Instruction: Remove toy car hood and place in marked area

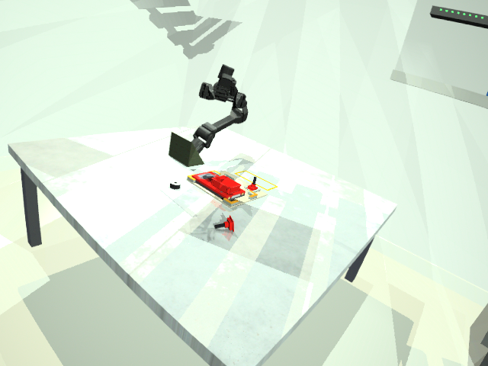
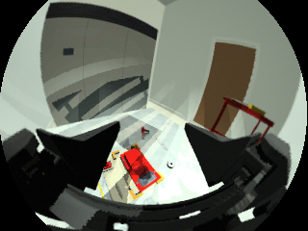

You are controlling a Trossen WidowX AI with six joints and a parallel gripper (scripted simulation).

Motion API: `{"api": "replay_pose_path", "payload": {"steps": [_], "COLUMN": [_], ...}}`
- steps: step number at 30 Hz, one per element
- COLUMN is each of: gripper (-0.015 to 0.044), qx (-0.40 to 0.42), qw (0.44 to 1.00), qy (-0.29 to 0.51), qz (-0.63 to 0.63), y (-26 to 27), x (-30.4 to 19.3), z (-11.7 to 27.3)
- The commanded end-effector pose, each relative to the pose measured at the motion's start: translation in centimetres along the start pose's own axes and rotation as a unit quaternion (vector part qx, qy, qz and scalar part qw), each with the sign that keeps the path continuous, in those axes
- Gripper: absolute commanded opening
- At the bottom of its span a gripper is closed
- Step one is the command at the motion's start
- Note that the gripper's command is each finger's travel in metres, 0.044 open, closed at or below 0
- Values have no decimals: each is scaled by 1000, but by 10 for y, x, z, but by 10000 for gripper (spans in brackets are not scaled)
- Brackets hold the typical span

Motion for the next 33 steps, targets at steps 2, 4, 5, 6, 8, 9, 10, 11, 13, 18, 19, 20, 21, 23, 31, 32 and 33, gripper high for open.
{"api": "replay_pose_path", "payload": {"steps": [2, 4, 5, 6, 8, 9, 10, 11, 13, 18, 19, 20, 21, 23, 31, 32, 33], "gripper": [440, 440, 440, 440, 440, 440, 440, 440, 440, 440, 440, 440, 440, 440, 440, 440, 440], "qx": [-16, -20, -22, -23, -22, -21, -19, -16, -10, 10, 14, 20, 25, 36, 78, 78, 78], "qw": [994, 988, 985, 980, 972, 967, 960, 953, 938, 888, 876, 864, 851, 824, 724, 724, 724], "qy": [99, 141, 161, 180, 215, 237, 259, 281, 324, 432, 453, 474, 495, 535, 654, 654, 654], "qz": [38, 57, 66, 75, 88, 95, 102, 109, 123, 156, 163, 168, 174, 185, 208, 208, 208], "y": [3, 5, 6, 7, 9, 10, 11, 12, 14, 19, 19, 20, 21, 22, 27, 27, 27], "x": [4, 3, 2, 0, -2, -5, -7, -10, -17, -39, -45, -50, -56, -70, -119, -119, -119], "z": [-38, -55, -63, -72, -84, -91, -99, -106, -121, -157, -164, -170, -177, -190, -227, -227, -227]}}
Point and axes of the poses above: the point midway between the two fingers, 35 mm back from their tips, its own z axis back along the fingers, its own y axis across the jaws, x = y × z, the point moved 6 cm from there along z, back along the fingers, and after that the axes turned 15 degrees about -z, right-handed, at the moved point
